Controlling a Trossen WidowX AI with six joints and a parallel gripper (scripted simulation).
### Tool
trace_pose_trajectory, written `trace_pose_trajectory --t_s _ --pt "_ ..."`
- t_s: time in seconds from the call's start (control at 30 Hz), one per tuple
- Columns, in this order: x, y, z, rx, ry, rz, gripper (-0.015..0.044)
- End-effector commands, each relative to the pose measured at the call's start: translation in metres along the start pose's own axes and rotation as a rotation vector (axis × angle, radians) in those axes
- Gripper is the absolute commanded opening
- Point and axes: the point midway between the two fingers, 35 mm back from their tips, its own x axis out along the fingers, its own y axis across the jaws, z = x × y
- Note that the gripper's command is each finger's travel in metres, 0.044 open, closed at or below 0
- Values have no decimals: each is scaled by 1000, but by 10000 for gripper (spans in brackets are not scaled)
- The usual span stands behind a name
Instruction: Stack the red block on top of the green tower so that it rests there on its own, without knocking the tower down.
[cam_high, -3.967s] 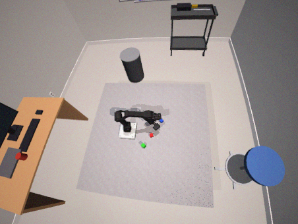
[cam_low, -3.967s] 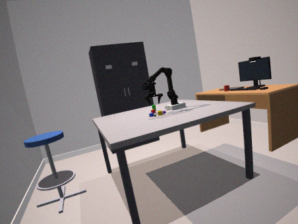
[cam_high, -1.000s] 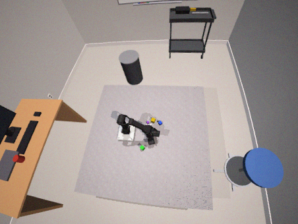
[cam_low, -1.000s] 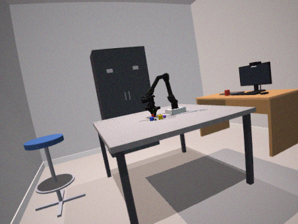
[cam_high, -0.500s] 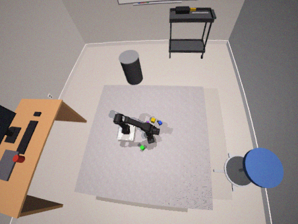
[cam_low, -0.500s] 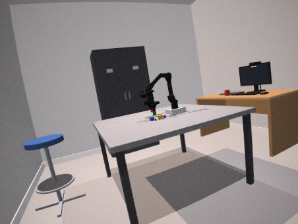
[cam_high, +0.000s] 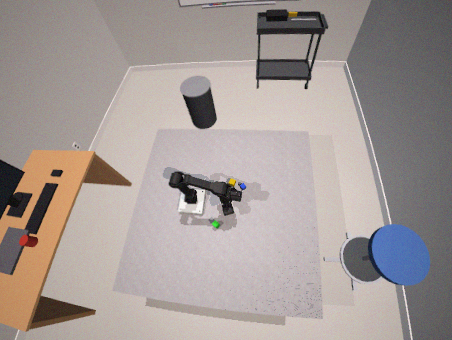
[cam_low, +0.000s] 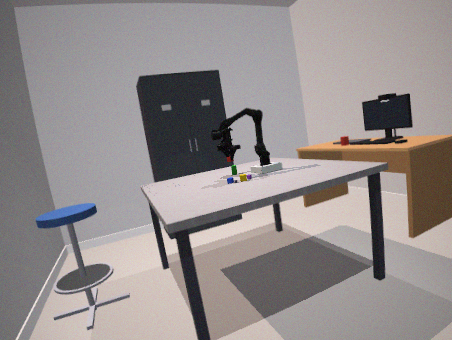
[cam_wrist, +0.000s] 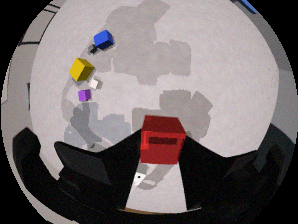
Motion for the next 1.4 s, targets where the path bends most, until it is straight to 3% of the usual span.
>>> trace_pose_trajectory --t_s 0.0,1.2,1.37 --pt "-2 0 -1 5 9 0 0" --pt "-4 -88 -105 4 21 -10 0" --pt "12 -89 -105 4 21 -10 0"
